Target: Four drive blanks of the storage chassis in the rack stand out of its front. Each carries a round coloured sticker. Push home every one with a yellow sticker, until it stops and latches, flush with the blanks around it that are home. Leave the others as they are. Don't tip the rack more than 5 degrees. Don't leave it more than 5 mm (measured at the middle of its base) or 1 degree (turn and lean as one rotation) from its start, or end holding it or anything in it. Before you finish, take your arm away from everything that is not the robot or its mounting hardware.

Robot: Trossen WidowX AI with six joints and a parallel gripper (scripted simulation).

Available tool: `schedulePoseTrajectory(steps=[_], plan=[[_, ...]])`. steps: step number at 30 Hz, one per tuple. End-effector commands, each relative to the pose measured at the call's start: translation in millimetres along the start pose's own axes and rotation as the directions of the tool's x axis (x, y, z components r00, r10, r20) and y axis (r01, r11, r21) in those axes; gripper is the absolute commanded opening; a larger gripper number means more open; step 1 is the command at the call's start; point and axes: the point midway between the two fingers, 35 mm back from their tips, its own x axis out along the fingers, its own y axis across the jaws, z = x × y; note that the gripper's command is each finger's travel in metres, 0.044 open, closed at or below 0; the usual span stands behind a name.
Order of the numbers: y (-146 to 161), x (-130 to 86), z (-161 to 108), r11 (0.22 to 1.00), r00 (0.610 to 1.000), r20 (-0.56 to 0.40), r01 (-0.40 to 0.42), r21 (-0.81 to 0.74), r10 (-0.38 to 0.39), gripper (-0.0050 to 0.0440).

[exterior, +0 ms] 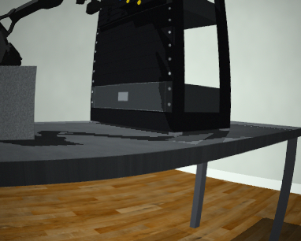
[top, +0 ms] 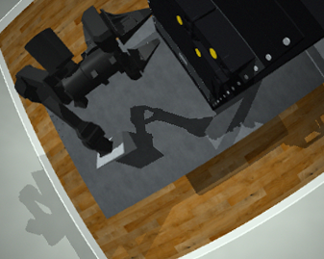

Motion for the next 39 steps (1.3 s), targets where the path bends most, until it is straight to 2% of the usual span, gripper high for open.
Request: schedulePoseTrajectory(steps=[1,20,26,28,39], plan=[[-3,0,2,1.0,1.0,0.002,0.006,-0.01,-0.006,0.044],[-3,0,-1,1.0,1.0,0.002,0.006,-0.01,-0.006,0.044],[0,1,-27,1.0,1.0,0.002,0.006,-0.01,-0.006,0.044],[0,1,-27,1.0,1.0,0.002,0.006,-0.01,-0.006,0.044],[7,4,-91,1.0,1.0,0.002,0.006,-0.01,-0.006,0.044]])
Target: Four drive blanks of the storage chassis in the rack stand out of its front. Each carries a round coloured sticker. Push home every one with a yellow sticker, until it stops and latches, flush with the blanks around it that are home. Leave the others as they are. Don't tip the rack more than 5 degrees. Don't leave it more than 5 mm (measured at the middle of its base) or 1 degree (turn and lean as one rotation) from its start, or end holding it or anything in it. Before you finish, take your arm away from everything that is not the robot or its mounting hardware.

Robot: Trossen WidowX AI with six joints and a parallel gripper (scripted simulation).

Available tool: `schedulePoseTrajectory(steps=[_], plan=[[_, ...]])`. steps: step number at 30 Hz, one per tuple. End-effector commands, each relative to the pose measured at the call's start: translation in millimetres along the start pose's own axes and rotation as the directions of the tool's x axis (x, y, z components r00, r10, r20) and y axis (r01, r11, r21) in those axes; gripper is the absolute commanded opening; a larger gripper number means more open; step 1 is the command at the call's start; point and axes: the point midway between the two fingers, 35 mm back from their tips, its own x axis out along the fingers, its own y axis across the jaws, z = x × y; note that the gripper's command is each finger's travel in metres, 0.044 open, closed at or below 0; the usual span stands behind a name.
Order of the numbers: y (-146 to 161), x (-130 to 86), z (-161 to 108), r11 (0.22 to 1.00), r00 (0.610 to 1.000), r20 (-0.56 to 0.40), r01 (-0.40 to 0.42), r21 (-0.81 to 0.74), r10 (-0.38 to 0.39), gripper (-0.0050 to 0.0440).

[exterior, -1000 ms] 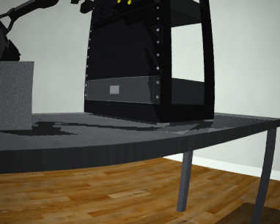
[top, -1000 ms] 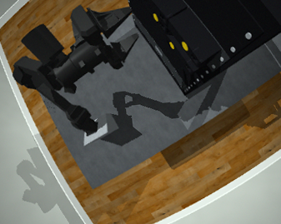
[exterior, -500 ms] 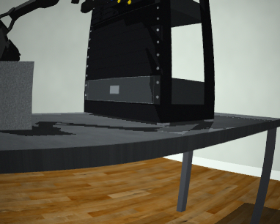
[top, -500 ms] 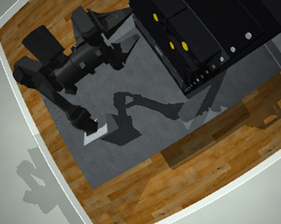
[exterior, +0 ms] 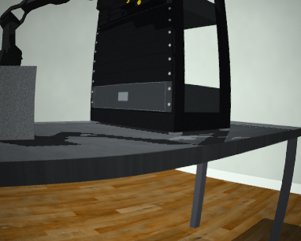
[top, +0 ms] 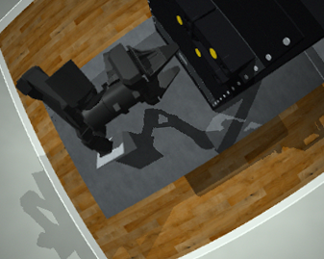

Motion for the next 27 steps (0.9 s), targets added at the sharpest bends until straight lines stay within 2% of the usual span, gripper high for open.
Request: schedulePoseTrajectory(steps=[1,27], plan=[[-1.1,1.6,-19.7,1.0,1.0,0.013,0.009,-0.012,-0.008,0.044],[-0.4,1.9,-25.9,1.0,1.0,0.013,0.009,-0.012,-0.008,0.044]])
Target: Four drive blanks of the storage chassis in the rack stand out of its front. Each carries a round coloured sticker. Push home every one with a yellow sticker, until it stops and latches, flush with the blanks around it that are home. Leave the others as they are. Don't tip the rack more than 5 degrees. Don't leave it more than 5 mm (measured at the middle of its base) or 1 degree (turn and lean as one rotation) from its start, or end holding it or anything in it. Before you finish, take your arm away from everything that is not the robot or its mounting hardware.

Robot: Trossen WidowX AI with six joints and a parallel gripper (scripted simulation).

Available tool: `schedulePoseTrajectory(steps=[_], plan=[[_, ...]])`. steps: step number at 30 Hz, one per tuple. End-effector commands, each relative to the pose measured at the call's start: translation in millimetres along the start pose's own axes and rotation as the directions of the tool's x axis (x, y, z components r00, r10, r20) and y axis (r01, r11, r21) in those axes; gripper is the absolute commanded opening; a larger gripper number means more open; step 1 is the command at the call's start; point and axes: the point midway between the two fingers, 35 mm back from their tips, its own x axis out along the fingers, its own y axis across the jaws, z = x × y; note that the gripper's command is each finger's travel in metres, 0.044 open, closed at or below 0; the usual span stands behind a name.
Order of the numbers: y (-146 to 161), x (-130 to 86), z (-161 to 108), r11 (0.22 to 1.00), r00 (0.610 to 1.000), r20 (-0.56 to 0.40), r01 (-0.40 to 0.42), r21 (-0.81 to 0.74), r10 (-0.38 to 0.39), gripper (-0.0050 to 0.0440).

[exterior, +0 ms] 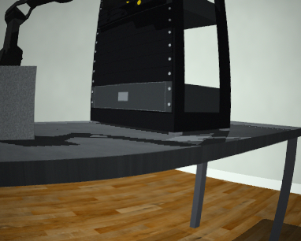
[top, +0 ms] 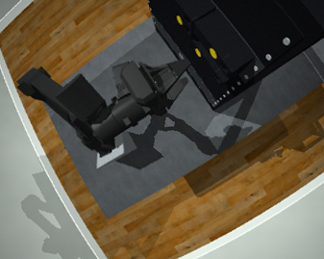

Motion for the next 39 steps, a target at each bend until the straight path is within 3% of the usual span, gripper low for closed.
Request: schedulePoseTrajectory(steps=[1,36,37,39], plan=[[-5.1,0.3,3.9,1.0,1.0,0.009,0.007,-0.01,-0.007,0.044],[-5.1,0.3,3.9,1.0,1.0,0.009,0.007,-0.01,-0.007,0.044],[-5.1,0.3,3.9,1.0,1.0,0.009,0.007,-0.01,-0.007,0.0],[-5.1,0.3,3.9,1.0,1.0,0.009,0.007,-0.01,-0.007,0.0]])
